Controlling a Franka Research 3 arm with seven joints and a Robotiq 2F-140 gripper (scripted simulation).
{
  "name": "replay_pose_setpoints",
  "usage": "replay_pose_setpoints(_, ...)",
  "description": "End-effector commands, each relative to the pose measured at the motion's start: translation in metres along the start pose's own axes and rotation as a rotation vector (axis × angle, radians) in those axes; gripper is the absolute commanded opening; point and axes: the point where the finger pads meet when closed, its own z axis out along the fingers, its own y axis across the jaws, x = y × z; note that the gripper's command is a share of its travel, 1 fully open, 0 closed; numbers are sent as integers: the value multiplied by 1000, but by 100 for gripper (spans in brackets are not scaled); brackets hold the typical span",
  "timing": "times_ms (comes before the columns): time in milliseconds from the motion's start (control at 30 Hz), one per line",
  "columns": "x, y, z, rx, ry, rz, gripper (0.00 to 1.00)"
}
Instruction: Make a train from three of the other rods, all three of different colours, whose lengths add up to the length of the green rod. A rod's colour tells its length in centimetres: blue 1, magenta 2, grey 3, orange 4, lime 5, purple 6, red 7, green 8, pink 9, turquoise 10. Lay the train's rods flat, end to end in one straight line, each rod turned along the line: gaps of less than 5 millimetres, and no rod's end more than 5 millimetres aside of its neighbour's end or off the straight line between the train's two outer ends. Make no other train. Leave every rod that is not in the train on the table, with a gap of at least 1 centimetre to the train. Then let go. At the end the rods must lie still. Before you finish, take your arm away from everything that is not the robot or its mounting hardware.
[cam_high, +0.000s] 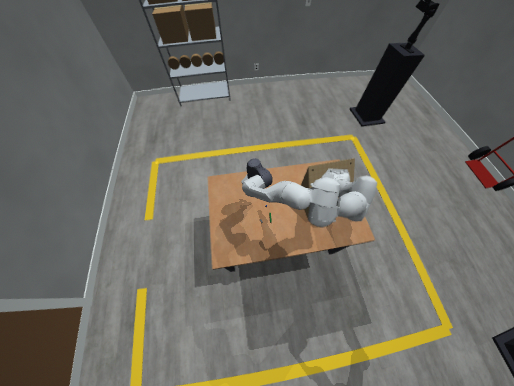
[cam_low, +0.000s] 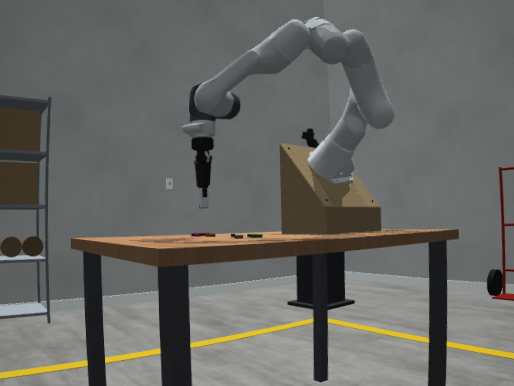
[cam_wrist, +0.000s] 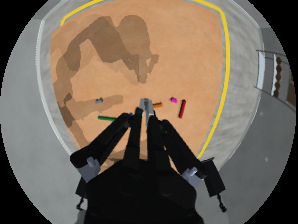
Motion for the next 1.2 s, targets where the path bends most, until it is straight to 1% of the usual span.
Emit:
replay_pose_setpoints(0,-13,-16,-1,3,13,-167,3)
replay_pose_setpoints(300,-35,-30,-1,1,13,-306,3)
replay_pose_setpoints(367,-35,-30,-1,1,13,-306,3)
replay_pose_setpoints(400,-42,-33,-1,-1,12,-347,3)
replay_pose_setpoints(733,-68,-45,-1,-11,6,-493,3)
replay_pose_setpoints(1167,-69,-45,0,-11,6,-499,3)
